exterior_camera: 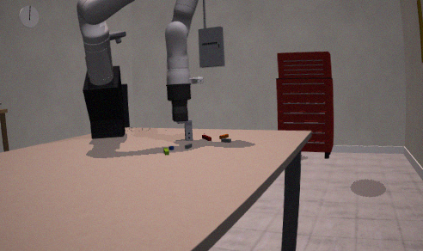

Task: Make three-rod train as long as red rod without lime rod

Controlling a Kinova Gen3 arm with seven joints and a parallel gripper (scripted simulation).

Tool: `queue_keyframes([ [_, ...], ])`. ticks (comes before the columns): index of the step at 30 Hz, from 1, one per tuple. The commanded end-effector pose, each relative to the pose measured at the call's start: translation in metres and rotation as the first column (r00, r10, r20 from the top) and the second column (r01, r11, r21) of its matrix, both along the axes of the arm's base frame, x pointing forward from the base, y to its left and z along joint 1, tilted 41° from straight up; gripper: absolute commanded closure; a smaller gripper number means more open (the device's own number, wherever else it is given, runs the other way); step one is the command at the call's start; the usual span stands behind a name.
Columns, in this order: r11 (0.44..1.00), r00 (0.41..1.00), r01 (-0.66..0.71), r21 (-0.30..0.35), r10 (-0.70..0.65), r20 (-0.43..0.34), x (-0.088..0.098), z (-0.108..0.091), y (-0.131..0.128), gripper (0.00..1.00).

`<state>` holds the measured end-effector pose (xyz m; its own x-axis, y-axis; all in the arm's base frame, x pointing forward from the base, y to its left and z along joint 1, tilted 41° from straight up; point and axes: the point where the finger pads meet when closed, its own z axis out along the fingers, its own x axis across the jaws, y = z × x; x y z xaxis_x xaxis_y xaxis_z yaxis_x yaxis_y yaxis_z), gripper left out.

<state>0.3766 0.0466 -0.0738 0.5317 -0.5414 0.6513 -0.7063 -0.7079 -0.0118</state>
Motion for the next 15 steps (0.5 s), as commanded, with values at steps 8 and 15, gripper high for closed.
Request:
queue_keyframes([
  [8, 1.0, 1.0, -0.001, 0.001, 0.001, 0.0, -0.001, 0.002, 0.002, 0.76],
  [15, 1.0, 1.0, -0.001, 0.001, 0.001, 0.0, -0.006, 0.011, 0.007, 0.76],
])
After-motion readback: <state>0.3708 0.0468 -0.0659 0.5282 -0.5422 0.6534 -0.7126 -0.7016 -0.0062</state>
